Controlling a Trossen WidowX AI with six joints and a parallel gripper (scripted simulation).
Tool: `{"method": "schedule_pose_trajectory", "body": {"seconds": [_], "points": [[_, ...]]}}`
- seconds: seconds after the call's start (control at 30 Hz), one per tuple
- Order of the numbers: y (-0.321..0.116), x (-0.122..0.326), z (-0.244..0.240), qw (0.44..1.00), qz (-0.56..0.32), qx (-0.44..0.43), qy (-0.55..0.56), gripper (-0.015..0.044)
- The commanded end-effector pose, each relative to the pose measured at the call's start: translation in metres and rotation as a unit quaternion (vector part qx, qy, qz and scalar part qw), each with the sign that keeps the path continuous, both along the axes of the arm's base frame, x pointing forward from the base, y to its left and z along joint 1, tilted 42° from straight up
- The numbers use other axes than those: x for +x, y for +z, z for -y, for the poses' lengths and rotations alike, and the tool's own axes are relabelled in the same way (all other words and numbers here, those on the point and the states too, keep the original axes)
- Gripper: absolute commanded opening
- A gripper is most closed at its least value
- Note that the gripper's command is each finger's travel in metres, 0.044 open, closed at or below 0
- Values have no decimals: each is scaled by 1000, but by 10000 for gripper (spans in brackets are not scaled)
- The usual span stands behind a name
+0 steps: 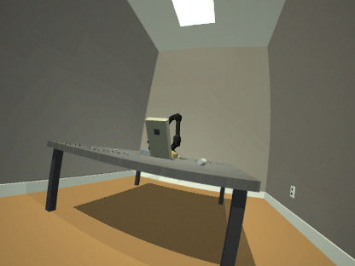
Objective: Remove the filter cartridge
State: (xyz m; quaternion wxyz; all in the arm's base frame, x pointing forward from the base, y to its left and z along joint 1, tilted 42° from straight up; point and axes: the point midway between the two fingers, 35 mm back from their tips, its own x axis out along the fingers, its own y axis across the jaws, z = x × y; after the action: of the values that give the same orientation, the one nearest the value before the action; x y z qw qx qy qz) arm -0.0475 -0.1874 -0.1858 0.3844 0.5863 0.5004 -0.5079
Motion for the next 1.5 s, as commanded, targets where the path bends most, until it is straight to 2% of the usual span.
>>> {"method": "schedule_pose_trajectory", "body": {"seconds": [0.0, 0.13, 0.27, 0.43, 1.47], "points": [[0, 0, 1, 1000, 0, -1, 0, 341], [0, 0, 1, 1000, 0, -1, 0, 440], [7, -1, 9, 1000, 0, -1, 0, 440], [54, -6, 46, 1000, 0, -1, 0, 440], [45, -7, 44, 1000, -2, -8, 2, 440]]}}
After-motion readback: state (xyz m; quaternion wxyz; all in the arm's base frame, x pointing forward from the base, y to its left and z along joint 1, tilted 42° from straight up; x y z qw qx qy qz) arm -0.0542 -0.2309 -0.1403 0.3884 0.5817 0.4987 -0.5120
